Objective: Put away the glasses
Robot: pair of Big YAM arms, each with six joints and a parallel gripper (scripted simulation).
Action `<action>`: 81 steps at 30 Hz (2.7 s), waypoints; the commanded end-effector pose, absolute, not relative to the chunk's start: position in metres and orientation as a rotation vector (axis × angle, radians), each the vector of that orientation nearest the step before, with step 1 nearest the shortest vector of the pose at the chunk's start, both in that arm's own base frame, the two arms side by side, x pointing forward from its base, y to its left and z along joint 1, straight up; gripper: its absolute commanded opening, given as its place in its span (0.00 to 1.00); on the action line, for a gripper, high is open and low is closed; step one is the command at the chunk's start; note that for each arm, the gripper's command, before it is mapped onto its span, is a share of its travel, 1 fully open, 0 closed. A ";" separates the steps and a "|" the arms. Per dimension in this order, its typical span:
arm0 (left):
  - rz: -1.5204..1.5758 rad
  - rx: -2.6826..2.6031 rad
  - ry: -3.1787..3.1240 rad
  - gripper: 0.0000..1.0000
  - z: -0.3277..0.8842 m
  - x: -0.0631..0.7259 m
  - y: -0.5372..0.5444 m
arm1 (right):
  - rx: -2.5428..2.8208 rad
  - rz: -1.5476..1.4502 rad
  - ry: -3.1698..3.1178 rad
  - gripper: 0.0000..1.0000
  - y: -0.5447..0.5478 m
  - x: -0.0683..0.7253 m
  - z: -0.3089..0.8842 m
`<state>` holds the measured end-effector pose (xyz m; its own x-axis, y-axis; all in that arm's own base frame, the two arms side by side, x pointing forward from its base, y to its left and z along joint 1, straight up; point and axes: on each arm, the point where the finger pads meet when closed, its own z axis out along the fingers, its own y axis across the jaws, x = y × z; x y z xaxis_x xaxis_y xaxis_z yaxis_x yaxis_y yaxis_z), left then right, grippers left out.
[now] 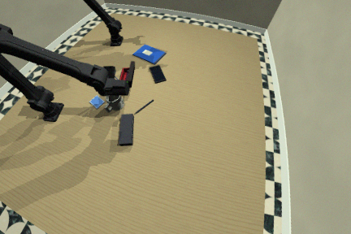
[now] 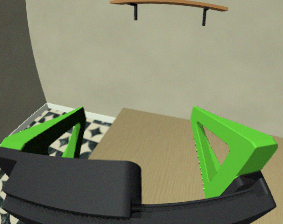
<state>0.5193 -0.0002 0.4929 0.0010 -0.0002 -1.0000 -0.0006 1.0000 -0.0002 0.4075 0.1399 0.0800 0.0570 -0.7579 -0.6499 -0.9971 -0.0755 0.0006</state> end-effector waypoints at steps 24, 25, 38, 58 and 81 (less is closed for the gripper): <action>-0.002 0.014 1.560 1.00 0.497 0.521 -0.005 | -1.973 0.655 1.735 0.96 0.125 0.408 0.019; -0.002 0.014 1.560 1.00 0.497 0.521 -0.005 | -1.973 0.655 1.735 0.96 0.125 0.408 0.019; -0.002 0.014 1.560 1.00 0.497 0.521 -0.005 | -1.980 0.652 1.744 0.96 0.123 0.406 0.017; -0.002 0.014 1.560 1.00 0.497 0.521 -0.005 | -1.979 0.657 1.748 0.96 0.123 0.404 0.016; -0.002 0.014 1.560 1.00 0.497 0.521 -0.005 | -1.966 0.692 1.741 0.96 0.149 0.394 0.026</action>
